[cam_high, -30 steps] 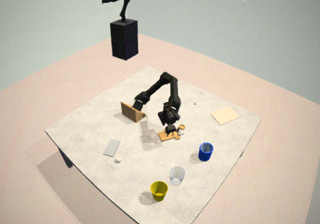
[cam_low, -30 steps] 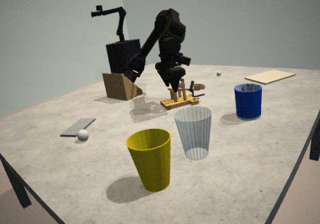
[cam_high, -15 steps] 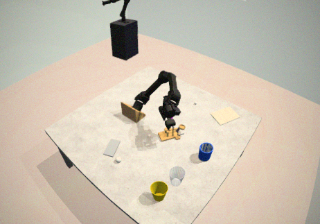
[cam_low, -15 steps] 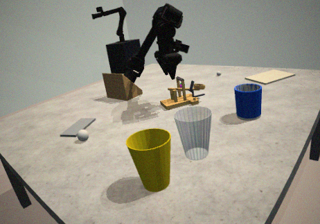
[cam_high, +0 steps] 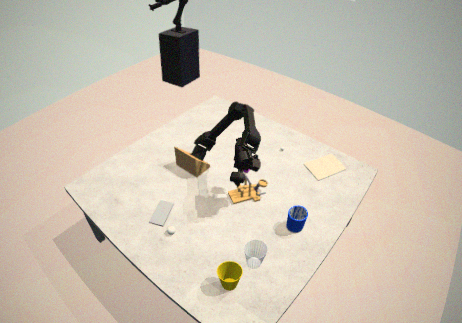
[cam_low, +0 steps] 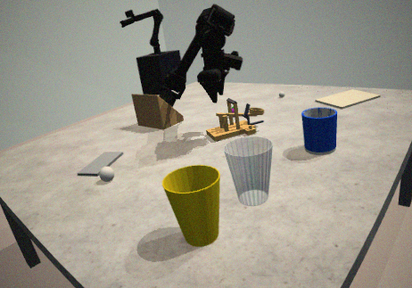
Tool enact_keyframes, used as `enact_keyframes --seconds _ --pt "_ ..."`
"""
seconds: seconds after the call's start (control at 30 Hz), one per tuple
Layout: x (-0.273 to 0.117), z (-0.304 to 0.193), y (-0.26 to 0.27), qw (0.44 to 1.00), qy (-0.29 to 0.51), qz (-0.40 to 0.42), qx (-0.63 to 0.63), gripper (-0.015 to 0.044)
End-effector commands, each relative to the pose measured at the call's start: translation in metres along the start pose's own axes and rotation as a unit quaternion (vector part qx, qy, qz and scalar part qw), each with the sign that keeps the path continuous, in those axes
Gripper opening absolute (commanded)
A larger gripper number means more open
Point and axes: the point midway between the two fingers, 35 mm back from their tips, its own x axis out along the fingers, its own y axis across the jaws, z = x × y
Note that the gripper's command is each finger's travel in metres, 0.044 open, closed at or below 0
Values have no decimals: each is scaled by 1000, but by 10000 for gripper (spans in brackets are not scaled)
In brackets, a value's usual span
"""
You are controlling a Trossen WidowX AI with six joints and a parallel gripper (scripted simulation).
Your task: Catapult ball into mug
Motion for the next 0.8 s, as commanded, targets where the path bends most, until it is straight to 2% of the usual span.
enact_keyframes --seconds 0.0,0.37,0.77 --pt "-1 0 0 997 -1 0 73 440" --pt "-2 0 1 965 0 0 261 440" --pt "-3 -1 1 890 0 1 456 440"
